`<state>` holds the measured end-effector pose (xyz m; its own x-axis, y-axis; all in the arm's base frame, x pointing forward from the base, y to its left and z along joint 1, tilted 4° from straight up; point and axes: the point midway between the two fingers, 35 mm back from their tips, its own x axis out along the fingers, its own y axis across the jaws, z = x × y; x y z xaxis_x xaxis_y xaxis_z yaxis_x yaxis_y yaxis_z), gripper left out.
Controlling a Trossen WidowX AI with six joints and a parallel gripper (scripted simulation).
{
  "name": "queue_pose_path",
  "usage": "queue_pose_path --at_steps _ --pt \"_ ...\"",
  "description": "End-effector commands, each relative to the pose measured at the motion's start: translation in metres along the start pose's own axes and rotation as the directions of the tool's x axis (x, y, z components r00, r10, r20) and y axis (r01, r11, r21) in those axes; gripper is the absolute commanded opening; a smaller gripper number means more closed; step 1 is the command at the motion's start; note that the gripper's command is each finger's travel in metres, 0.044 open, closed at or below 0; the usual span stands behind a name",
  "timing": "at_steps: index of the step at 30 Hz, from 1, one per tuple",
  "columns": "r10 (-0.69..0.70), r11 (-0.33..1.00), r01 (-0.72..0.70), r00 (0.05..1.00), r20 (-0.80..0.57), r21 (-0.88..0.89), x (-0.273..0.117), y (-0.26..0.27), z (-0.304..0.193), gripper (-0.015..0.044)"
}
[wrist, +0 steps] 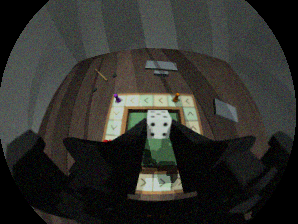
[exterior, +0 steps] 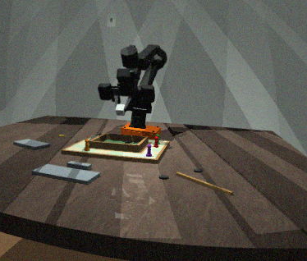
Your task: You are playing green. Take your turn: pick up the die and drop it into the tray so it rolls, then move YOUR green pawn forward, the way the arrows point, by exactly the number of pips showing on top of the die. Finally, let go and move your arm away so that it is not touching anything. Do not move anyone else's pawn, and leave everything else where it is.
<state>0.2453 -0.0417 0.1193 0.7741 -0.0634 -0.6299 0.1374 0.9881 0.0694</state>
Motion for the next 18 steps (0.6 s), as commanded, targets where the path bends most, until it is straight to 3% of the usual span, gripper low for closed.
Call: queue_pose_path --at_steps 1,14,18 --pt "0.000 1.000 0.000 1.000 0.002 0.000 0.000 0.000 0.001 0.0105" --pt "0.005 1.000 -0.005 1.000 -0.010 -0.004 -0.026 0.000 0.030 0.0440" --pt "0.005 1.000 -0.004 0.983 -0.184 0.004 -0.016 0.000 0.027 0.0440"
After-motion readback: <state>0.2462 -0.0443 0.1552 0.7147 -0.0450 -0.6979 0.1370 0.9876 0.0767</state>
